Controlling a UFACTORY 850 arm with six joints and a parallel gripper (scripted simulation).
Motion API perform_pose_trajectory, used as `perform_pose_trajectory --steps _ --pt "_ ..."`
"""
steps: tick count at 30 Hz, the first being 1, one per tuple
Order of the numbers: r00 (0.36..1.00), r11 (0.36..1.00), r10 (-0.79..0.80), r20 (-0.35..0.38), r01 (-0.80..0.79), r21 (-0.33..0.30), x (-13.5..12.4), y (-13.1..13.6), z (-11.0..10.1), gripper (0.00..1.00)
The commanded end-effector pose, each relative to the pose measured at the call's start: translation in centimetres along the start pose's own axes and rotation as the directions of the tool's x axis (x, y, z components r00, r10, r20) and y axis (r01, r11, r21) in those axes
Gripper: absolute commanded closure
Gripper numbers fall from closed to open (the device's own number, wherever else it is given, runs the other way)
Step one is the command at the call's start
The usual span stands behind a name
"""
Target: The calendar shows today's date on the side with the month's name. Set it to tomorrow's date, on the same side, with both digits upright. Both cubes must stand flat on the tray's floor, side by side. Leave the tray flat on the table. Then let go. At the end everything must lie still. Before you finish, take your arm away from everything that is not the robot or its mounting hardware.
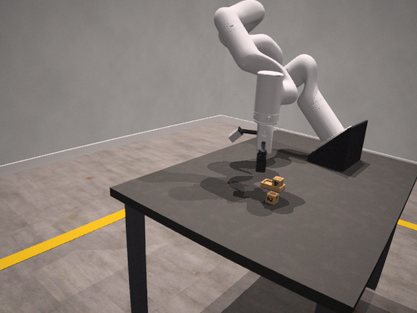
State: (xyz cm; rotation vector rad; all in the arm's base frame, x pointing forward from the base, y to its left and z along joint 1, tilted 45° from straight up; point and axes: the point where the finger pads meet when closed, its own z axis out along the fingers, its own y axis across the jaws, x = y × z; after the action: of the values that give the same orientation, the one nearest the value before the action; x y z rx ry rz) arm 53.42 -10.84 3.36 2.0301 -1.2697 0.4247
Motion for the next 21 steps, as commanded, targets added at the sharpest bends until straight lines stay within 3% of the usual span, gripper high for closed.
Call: perform_pose_trajectory --steps 1,11,21 --pt "1.0 1.0 0.001 0.0 -0.001 0.001 0.0 -0.1 -0.1 0.0" --pt "1.0 1.0 0.001 0.0 -0.001 0.001 0.0 -0.1 -2.1 0.0" --pt "1.0 1.0 0.001 0.0 -0.001 0.001 0.0 -0.1 -5.9 0.0"
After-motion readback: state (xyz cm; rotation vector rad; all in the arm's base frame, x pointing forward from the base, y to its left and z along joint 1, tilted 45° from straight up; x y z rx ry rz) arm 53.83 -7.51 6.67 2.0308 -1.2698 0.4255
